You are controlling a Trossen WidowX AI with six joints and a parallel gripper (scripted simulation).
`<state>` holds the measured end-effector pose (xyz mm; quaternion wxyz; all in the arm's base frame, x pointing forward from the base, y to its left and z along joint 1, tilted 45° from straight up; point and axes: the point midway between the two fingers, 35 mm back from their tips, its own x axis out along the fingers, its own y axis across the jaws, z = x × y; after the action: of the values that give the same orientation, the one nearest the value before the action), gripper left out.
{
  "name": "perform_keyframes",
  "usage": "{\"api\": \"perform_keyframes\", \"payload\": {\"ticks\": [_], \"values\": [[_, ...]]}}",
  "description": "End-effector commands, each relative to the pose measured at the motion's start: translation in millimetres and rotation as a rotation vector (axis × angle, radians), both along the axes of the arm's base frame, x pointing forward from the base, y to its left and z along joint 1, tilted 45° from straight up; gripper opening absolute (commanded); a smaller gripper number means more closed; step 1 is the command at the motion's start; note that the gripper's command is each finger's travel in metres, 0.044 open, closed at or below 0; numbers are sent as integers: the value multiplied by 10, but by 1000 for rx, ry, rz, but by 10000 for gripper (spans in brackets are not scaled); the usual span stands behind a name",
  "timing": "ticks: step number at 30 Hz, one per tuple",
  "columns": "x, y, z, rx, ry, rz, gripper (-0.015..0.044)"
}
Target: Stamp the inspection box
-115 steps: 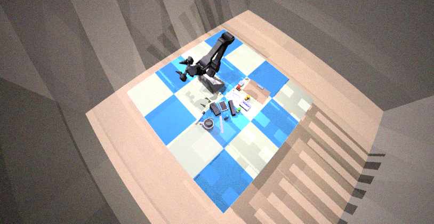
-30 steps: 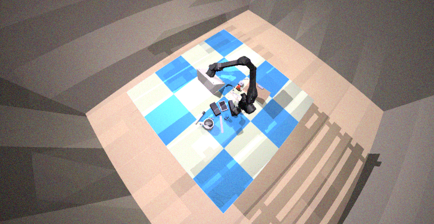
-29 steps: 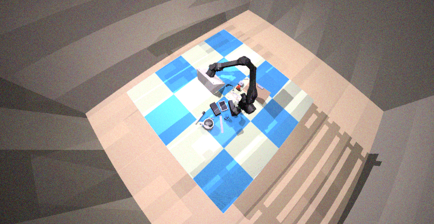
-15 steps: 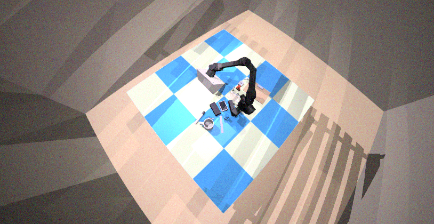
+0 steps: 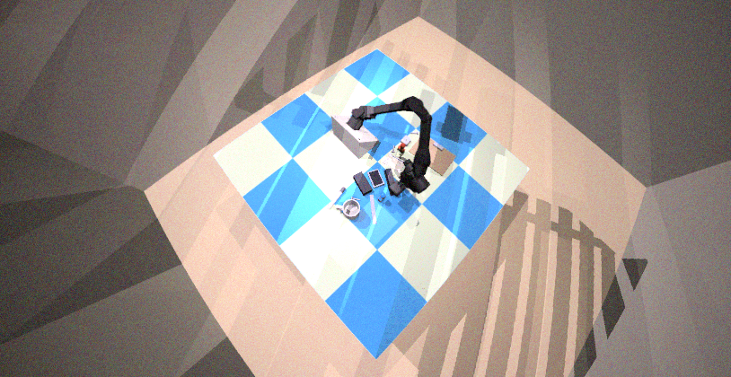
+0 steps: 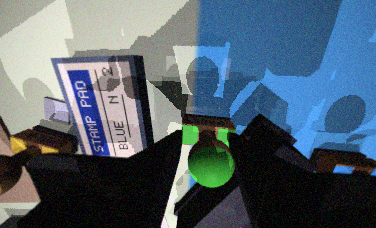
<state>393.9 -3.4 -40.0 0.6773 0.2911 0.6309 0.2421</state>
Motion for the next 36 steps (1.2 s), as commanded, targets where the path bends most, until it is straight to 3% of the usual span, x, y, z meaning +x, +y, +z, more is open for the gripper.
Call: {"api": "perform_keyframes", "payload": {"ticks": [1,13,16,36], "values": [[2,-5,2,-2,-1,0,146],[2,-5,2,-2,-1,0,66],[2,-11,6,-2,-1,0,0],[2,-82,70,-2,0,0,0]]}}
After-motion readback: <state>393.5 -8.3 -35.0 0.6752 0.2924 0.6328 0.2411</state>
